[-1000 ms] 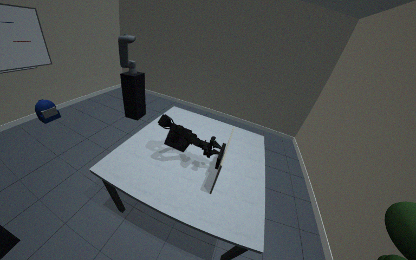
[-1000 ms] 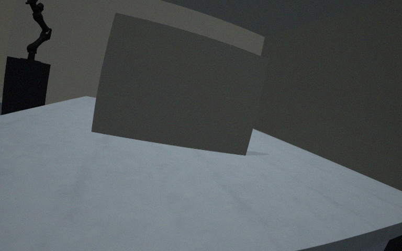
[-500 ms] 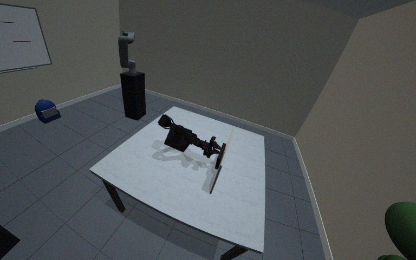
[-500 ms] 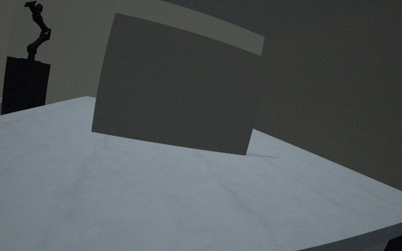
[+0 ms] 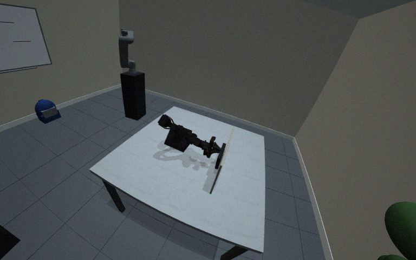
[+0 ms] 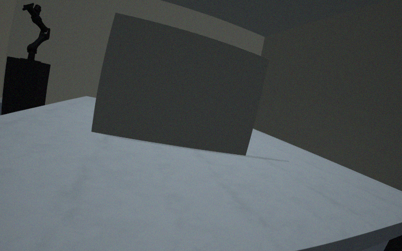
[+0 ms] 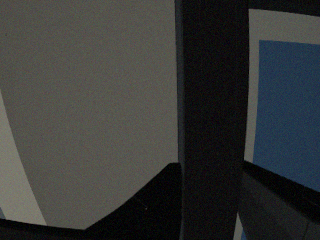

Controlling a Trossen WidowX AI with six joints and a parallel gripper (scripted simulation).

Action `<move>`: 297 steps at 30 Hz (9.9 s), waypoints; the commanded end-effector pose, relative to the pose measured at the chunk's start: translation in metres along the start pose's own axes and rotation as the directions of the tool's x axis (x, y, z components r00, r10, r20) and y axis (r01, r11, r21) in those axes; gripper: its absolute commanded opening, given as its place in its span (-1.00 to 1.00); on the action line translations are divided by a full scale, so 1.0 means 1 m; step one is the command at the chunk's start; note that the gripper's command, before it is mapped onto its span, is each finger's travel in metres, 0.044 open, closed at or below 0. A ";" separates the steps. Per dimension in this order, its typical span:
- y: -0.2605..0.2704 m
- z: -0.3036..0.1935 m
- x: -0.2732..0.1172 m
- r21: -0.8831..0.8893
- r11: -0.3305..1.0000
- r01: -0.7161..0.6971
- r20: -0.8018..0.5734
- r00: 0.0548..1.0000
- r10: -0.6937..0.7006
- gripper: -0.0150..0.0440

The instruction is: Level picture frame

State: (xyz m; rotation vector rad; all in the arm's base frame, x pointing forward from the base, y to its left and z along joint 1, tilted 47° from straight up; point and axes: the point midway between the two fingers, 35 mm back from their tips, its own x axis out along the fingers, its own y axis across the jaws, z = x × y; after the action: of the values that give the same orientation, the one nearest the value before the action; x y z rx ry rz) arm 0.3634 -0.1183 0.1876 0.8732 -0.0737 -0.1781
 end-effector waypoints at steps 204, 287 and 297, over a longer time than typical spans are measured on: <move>0.005 -0.008 0.000 0.004 1.000 0.001 0.002 1.000 -0.001 -0.49; 0.016 0.007 -0.115 -0.009 1.000 0.004 0.005 1.000 -0.004 0.39; 0.038 0.006 -0.170 0.000 1.000 0.006 0.000 1.000 -0.006 0.39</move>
State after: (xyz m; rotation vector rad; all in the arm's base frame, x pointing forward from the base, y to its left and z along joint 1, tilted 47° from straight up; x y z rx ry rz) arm 0.2185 -0.0790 0.2154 0.8740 -0.0649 -0.1937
